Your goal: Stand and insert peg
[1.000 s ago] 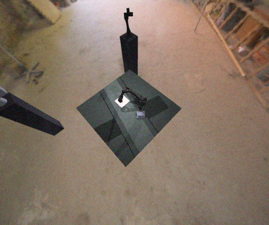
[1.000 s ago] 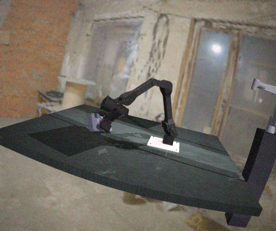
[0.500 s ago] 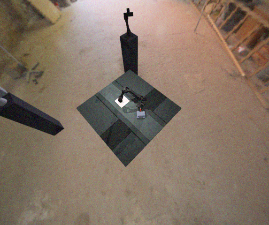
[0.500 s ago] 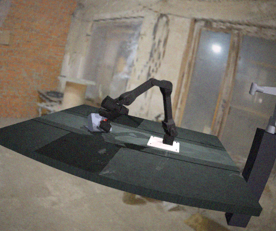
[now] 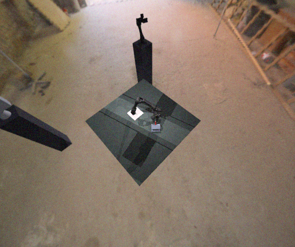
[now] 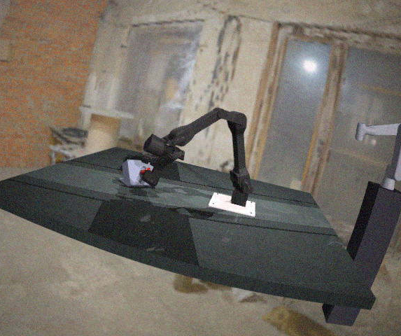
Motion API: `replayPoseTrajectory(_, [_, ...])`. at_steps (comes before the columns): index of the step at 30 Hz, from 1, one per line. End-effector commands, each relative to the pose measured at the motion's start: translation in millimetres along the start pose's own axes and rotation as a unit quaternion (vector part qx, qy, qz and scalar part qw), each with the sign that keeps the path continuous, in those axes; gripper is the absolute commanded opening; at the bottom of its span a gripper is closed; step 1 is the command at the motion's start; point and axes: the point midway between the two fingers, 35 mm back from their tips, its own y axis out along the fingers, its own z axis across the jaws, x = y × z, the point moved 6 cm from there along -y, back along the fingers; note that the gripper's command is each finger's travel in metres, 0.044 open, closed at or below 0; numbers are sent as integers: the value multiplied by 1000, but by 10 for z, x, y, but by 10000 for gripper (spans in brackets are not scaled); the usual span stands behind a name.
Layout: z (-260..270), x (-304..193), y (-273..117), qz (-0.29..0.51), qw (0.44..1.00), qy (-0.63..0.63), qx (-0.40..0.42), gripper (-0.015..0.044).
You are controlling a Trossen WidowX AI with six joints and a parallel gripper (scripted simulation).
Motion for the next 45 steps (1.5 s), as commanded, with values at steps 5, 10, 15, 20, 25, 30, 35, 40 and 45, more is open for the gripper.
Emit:
replayPoseTrajectory(5, [0, 27, -148, -3, 1000, 5, -1, 440])
replayPoseTrajectory(10, [12, 27, -239, -2, 1000, 4, 0, 440])
replayPoseTrajectory(15, [22, 25, -330, -1, 1000, 4, 1, 440])
replayPoseTrajectory(20, [32, 22, -422, -1, 1000, 3, 1, 440])
replayPoseTrajectory(25, [41, 16, -514, -1, 1000, 2, 1, 440])
replayPoseTrajectory(30, [50, 6, -607, -1, 1000, 1, 1, 440])
replayPoseTrajectory(35, [62, -11, -696, -2, 1000, 0, 0, 440])
replayPoseTrajectory(40, [69, -19, -751, -2, 1000, 0, 0, 440])
replayPoseTrajectory(45, [74, -28, -836, -2, 1000, 0, 0, 440])
